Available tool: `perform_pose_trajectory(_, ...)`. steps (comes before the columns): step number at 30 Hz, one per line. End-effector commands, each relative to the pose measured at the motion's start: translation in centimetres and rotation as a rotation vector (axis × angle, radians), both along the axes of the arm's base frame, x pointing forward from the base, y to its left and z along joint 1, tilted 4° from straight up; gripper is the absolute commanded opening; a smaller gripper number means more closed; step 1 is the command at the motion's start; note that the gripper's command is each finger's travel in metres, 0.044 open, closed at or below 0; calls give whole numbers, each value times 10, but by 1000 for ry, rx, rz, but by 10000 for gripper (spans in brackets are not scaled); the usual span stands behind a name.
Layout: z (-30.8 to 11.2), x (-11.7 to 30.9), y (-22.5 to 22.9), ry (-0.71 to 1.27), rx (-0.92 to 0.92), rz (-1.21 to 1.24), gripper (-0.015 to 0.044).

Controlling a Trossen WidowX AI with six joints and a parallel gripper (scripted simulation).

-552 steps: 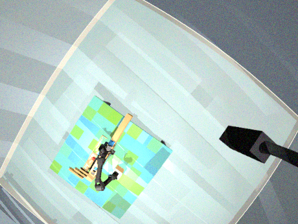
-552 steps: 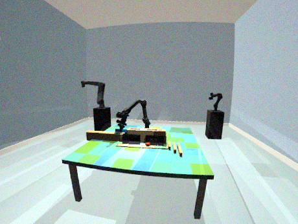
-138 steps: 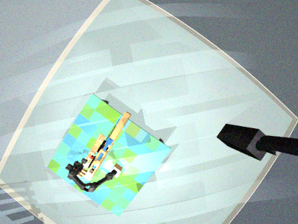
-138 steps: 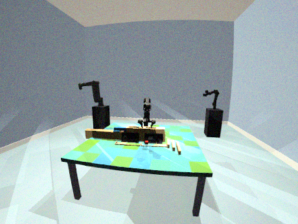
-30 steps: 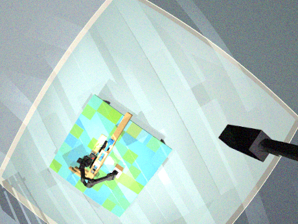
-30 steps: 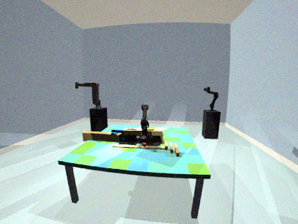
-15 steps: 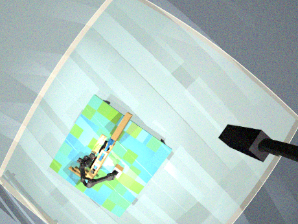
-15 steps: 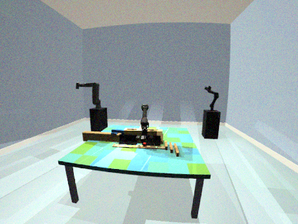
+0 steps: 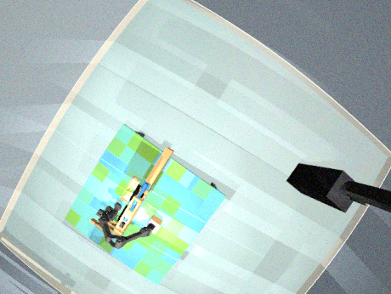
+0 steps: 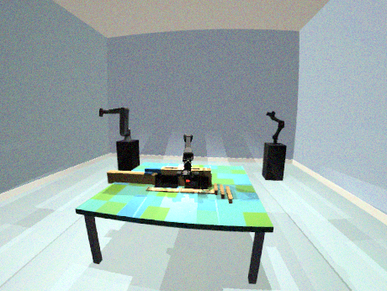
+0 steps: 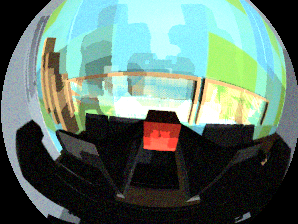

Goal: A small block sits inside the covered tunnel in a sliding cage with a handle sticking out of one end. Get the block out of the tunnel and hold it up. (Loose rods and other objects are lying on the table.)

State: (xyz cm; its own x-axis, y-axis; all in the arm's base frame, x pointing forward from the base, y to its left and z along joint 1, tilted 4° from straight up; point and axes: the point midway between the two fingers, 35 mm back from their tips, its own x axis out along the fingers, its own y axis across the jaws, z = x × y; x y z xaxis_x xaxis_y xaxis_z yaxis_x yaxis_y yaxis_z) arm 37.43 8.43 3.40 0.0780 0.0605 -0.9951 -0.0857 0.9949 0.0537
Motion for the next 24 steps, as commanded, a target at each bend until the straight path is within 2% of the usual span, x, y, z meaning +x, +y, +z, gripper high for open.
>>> perform_pose_trajectory(1, 23, 1, -1, -11, 0, 3, 0)
perform_pose_trajectory(20, 110, -17, -8, -11, -3, 0, 0)
perform_pose_trajectory(24, 103, -16, -8, -10, 1, -5, 0)
